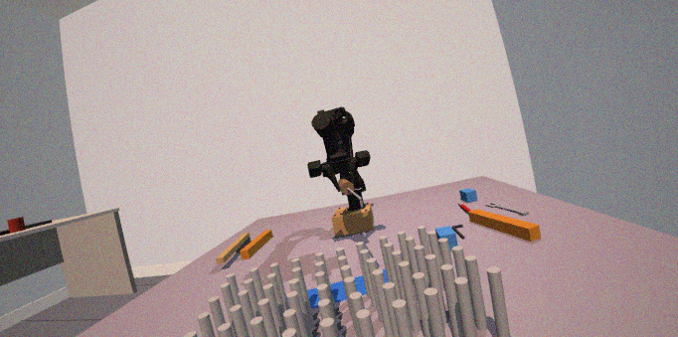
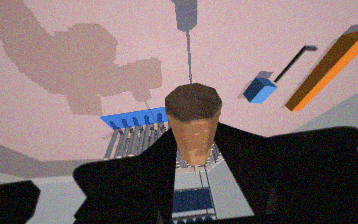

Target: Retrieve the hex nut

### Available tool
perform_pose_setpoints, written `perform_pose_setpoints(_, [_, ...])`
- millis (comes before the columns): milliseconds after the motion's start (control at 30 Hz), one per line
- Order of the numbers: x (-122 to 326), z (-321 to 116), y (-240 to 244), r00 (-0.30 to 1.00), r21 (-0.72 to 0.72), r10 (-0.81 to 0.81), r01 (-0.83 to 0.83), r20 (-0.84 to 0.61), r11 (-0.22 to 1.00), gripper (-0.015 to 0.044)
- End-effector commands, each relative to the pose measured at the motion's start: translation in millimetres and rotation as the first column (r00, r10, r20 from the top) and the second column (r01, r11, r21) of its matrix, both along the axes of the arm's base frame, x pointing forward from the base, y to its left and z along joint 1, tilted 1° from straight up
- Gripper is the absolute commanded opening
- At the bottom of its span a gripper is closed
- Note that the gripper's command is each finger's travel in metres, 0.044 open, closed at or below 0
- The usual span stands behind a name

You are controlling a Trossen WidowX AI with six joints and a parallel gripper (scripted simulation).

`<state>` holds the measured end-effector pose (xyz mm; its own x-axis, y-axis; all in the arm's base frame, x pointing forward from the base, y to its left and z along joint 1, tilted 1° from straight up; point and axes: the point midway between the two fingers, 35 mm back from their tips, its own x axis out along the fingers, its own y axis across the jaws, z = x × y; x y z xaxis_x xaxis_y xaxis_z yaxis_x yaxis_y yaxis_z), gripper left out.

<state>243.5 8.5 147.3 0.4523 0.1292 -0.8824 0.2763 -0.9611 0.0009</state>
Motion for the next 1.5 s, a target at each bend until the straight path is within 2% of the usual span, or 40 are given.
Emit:
perform_pose_setpoints(0, [3, -7, 1, 1.0, 0.011, -0.008, 0.008, 0.003, 1.0, 0.0])
perform_pose_setpoints(467, [18, -81, 0, 1.0, 0.011, -0.008, 0.008, 0.007, 1.0, 0.0])
perform_pose_setpoints(967, [0, -153, 2, 1.0, 0.011, -0.009, 0.008, 0.008, 1.0, 0.0])
perform_pose_setpoints(1467, [5, -155, 3, 1.0, 0.011, -0.009, 0.009, 0.009, 1.0, 0.0])
